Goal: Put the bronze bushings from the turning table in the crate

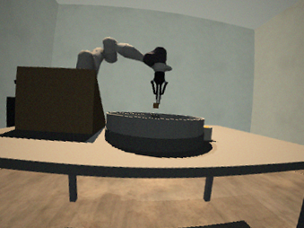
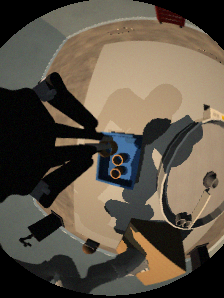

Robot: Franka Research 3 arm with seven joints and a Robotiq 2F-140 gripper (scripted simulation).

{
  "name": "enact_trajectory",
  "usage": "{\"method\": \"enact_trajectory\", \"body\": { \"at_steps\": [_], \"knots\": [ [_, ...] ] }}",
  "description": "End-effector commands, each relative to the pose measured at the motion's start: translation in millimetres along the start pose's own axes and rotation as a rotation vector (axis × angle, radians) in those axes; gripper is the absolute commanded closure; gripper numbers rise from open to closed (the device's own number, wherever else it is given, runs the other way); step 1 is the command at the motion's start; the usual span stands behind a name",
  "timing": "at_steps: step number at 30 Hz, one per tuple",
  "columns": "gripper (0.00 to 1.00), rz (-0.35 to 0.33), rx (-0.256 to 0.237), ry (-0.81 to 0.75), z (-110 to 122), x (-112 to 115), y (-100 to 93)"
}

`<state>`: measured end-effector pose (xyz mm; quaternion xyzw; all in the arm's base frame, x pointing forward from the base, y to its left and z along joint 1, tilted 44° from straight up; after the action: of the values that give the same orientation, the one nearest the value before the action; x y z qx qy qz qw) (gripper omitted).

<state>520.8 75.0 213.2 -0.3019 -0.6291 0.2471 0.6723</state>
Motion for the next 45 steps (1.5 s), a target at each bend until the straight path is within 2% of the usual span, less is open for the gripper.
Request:
{"method": "enact_trajectory", "body": {
  "at_steps": [1,33,37,43,45],
  "knots": [
    [1.00,0.002,0.004,0.033,0,1,-0.1],
    [1.00,0.002,0.004,0.033,0,1,1.3],
    [1.00,0.002,0.004,0.033,0,1,12.8],
    [1.00,0.002,0.004,0.033,1,1,48.1],
    [1.00,0.002,0.004,0.033,1,1,48.1]
  ]
}}
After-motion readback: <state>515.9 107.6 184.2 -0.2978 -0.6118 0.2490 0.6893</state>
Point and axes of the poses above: the point where the finger pads meet when closed, its own y axis out along the fingers, its own z axis across the jaws, x = y × z, the point moved 3 cm from there along -y, back along the fingers, and after that the axes turned 3 degrees about y, right-handed, at the moved point
